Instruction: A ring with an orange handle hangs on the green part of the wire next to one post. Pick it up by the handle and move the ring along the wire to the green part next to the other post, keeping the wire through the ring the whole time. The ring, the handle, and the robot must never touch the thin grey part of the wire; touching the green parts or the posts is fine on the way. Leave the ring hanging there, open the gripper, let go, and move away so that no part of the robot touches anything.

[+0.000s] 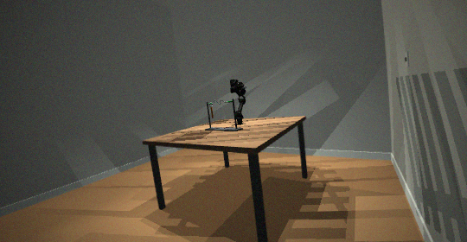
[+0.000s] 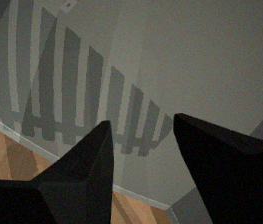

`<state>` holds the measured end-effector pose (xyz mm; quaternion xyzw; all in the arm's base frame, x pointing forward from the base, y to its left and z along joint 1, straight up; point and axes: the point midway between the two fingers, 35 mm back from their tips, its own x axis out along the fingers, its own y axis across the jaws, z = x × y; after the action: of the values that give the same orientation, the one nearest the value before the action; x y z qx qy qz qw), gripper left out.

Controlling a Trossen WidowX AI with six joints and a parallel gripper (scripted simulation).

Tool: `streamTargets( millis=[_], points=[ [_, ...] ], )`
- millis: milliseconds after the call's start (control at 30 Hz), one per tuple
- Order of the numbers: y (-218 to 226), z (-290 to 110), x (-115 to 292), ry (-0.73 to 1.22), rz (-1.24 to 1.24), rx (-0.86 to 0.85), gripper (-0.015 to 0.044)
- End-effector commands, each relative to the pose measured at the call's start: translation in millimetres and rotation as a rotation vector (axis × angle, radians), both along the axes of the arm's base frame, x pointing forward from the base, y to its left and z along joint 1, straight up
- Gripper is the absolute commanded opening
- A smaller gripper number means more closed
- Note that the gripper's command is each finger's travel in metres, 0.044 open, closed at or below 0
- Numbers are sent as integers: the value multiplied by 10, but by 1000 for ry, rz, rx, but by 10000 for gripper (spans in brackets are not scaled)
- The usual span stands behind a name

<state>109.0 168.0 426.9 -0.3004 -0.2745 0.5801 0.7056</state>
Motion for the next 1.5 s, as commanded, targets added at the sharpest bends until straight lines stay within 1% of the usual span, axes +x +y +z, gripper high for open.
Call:
streamTargets(
  millis=[0, 200, 367, 533, 700, 867, 1033, 1267, 1467],
  points=[
    [-114, -240, 407, 78, -116, 1, 160],
    [-413, -573, 894, 169, -284, 18, 160],
    [-748, -871, 1209, 243, -423, 45, 160],
    [-1132, -1181, 1425, 316, -562, 83, 160],
    [-1539, -1498, 1539, 386, -699, 132, 160],
    [-1934, -1814, 1549, 452, -834, 194, 160],
    [-2295, -2124, 1470, 514, -966, 266, 160],
    [-2713, -2539, 1242, 590, -1146, 386, 160],
    [-2967, -2867, 974, 644, -1295, 508, 160]
  ],
)
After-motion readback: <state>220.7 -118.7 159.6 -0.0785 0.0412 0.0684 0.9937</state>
